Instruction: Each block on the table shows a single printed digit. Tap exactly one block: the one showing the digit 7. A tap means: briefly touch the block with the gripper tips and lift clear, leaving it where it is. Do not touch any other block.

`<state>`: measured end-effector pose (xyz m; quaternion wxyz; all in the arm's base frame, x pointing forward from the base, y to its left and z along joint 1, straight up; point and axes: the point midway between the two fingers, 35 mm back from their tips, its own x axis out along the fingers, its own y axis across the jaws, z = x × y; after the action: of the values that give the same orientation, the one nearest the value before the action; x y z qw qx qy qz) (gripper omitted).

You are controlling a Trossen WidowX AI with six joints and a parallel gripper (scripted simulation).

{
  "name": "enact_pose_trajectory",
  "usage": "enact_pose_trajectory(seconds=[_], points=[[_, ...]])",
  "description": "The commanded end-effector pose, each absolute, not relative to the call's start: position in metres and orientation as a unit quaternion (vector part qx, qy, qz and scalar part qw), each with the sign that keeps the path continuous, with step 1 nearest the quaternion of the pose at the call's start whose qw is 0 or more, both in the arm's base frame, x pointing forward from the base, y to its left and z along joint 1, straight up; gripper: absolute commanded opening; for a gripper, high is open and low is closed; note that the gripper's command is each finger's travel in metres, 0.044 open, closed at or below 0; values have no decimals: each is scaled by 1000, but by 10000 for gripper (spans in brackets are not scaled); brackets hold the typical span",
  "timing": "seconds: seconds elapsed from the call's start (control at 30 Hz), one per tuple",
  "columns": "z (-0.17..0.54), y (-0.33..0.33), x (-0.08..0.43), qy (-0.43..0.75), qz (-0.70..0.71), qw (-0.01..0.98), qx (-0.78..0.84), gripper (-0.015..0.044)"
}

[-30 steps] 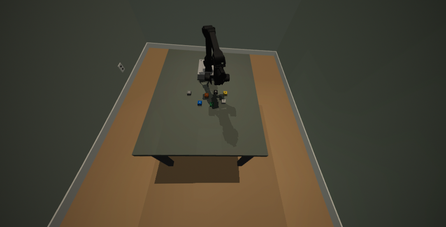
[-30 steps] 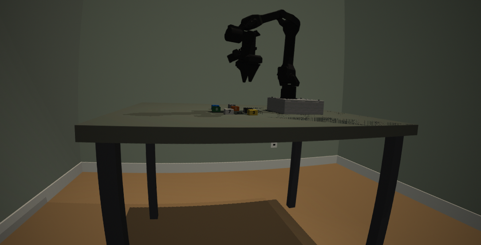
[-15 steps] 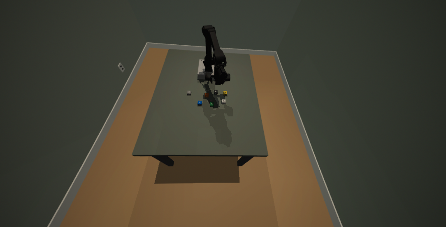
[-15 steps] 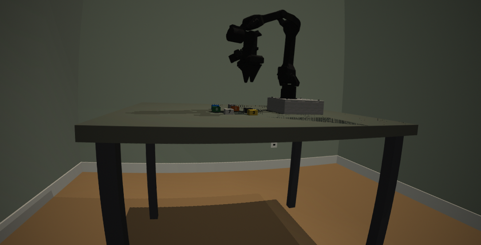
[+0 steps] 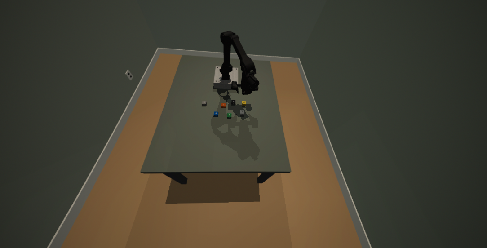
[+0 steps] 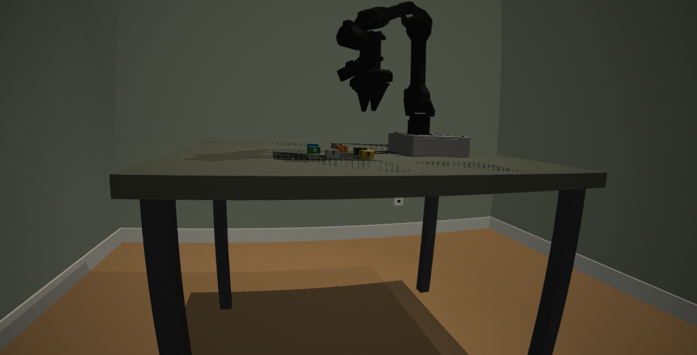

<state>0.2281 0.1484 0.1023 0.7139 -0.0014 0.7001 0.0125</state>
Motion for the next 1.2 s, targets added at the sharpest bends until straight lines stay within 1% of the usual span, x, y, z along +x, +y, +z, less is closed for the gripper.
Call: enact_pose_trajectory(seconds=[0.0,0.57,0.83,1.17], points=[[104,155,230,698,10,716,4,400],[104,155,232,698,10,716,4,400],[108,139,324,695,9,719,3,400],[108,138,326,695,9,719,3,400]])
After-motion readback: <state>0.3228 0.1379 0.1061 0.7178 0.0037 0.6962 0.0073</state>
